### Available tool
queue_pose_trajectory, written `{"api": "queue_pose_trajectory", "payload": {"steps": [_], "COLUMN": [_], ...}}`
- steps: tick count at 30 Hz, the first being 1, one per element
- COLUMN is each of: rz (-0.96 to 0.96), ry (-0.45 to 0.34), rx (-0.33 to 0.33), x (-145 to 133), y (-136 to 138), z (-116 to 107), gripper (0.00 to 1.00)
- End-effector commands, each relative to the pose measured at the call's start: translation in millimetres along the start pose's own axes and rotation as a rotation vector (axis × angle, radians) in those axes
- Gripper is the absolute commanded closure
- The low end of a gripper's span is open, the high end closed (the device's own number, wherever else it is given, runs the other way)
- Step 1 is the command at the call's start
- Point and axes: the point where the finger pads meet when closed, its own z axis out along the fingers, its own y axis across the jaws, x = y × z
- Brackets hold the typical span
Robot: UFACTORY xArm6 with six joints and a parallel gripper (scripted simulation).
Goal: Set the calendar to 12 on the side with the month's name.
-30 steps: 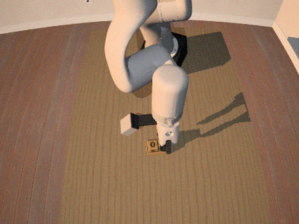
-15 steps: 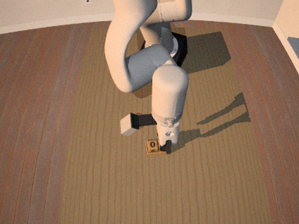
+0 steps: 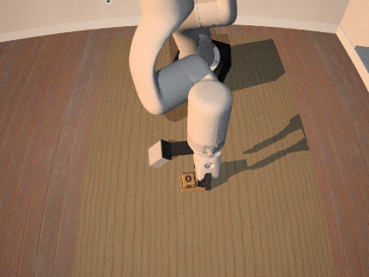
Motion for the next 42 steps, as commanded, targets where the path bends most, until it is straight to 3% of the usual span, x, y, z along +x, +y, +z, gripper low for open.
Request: {"api": "queue_pose_trajectory", "payload": {"steps": [1,42], "rz": [0.000,0.000], "ry": [0.000,0.000], "rx": [0.003,0.003], "x": [0.1,0.1], "y": [-1.1,-1.2], "z": [-0.5,25.7], "gripper": [0.53,0.53]}}
